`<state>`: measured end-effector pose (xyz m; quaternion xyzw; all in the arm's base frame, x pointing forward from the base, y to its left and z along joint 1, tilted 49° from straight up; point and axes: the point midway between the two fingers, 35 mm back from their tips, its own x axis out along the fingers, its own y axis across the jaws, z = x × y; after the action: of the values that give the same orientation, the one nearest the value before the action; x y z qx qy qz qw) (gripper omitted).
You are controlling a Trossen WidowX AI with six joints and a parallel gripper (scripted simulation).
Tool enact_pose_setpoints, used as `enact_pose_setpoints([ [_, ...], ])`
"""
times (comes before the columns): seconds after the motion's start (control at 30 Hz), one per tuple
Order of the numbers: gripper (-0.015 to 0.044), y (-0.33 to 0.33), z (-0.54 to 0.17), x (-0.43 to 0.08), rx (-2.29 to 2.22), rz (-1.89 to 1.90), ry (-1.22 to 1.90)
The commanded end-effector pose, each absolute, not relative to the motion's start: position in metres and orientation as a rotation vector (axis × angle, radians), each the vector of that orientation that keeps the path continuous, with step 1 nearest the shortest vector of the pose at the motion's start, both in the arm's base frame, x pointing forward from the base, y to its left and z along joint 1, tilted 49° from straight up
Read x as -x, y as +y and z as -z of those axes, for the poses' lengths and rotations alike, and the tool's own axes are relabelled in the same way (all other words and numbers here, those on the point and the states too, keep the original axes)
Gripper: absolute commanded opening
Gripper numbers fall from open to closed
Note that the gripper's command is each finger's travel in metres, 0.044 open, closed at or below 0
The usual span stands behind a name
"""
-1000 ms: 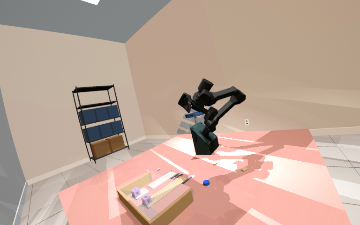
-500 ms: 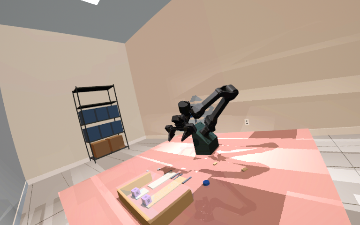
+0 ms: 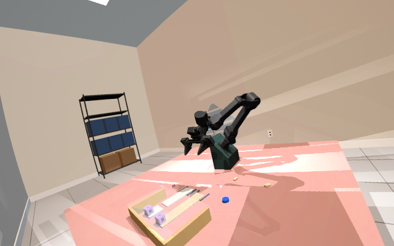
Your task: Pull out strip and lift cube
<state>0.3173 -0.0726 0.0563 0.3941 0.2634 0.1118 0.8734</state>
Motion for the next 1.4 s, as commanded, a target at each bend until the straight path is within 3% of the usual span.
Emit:
enact_pose_setpoints([
  [0.0,0.0321,-0.073,-0.049,-0.327,-0.834,-0.237,0.605],
  [0.4,0.0006,-0.036,-0.006,-0.385,-0.852,-0.366,1.098],
  [0.73,0.0000,0.012,0.007,-0.394,-0.817,-0.510,1.492],
  [1.37,0.0000,0.016,0.008,-0.395,-0.817,-0.513,1.499],
])
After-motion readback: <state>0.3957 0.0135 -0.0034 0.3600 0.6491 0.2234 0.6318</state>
